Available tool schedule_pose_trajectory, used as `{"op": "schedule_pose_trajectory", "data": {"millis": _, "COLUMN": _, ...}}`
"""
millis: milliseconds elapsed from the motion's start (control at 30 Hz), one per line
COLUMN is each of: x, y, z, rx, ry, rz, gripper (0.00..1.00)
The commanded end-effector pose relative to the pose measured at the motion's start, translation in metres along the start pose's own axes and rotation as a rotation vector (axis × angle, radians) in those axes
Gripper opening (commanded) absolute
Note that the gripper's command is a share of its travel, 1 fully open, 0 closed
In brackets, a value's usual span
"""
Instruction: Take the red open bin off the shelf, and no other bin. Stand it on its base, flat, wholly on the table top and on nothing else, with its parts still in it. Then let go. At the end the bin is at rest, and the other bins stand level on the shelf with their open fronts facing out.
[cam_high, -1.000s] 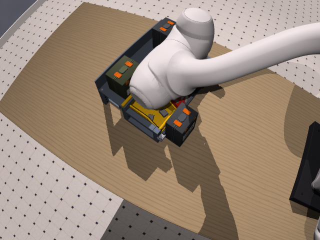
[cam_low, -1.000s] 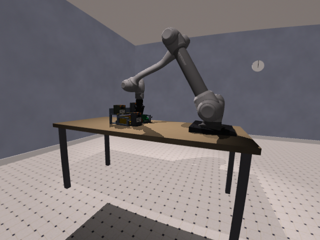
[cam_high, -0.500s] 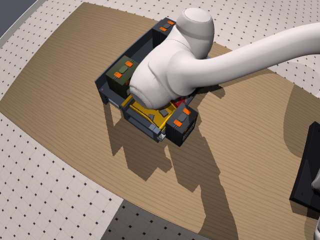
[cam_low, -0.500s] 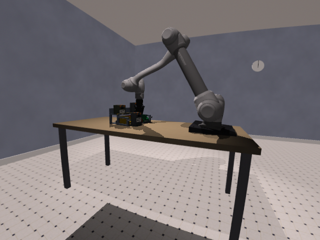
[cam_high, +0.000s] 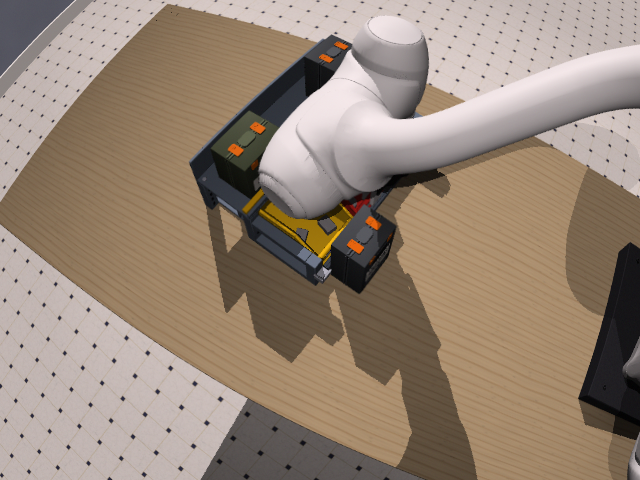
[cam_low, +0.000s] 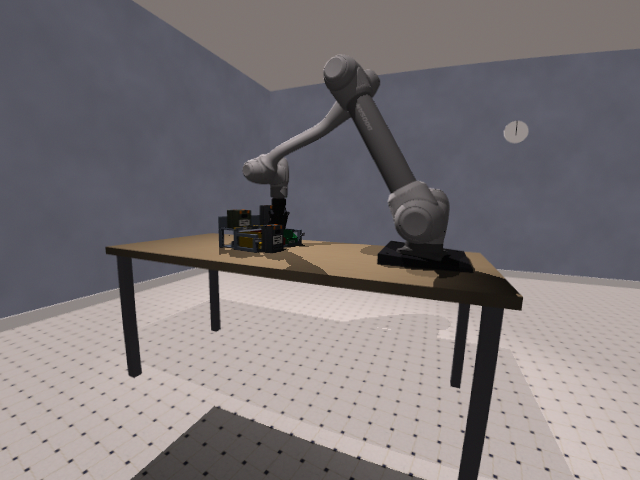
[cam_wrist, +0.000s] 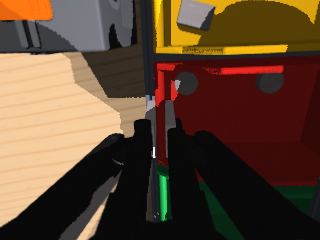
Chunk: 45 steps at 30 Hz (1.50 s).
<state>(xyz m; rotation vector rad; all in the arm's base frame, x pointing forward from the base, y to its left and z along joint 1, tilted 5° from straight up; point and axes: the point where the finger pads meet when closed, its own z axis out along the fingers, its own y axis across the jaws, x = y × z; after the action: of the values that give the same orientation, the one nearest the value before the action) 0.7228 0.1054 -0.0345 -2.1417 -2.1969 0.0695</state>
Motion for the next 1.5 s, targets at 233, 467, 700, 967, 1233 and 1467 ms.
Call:
{"op": "schedule_pose_trajectory", "data": {"millis": 233, "x": 0.000, "y": 0.000, "z": 0.000, "rx": 0.000, "ry": 0.000, "rz": 0.000, "gripper": 0.00}}
{"op": "schedule_pose_trajectory", "data": {"millis": 467, "x": 0.000, "y": 0.000, "z": 0.000, "rx": 0.000, "ry": 0.000, "rz": 0.000, "gripper": 0.00}}
{"op": "schedule_pose_trajectory", "data": {"millis": 700, "x": 0.000, "y": 0.000, "z": -0.003, "rx": 0.000, "ry": 0.000, "rz": 0.000, "gripper": 0.00}}
{"op": "schedule_pose_trajectory", "data": {"millis": 967, "x": 0.000, "y": 0.000, "z": -0.008, "rx": 0.000, "ry": 0.000, "rz": 0.000, "gripper": 0.00}}
{"op": "schedule_pose_trajectory", "data": {"millis": 1233, "x": 0.000, "y": 0.000, "z": -0.010, "rx": 0.000, "ry": 0.000, "rz": 0.000, "gripper": 0.00}}
{"op": "schedule_pose_trajectory", "data": {"millis": 1467, "x": 0.000, "y": 0.000, "z": -0.020, "rx": 0.000, "ry": 0.000, "rz": 0.000, "gripper": 0.00}}
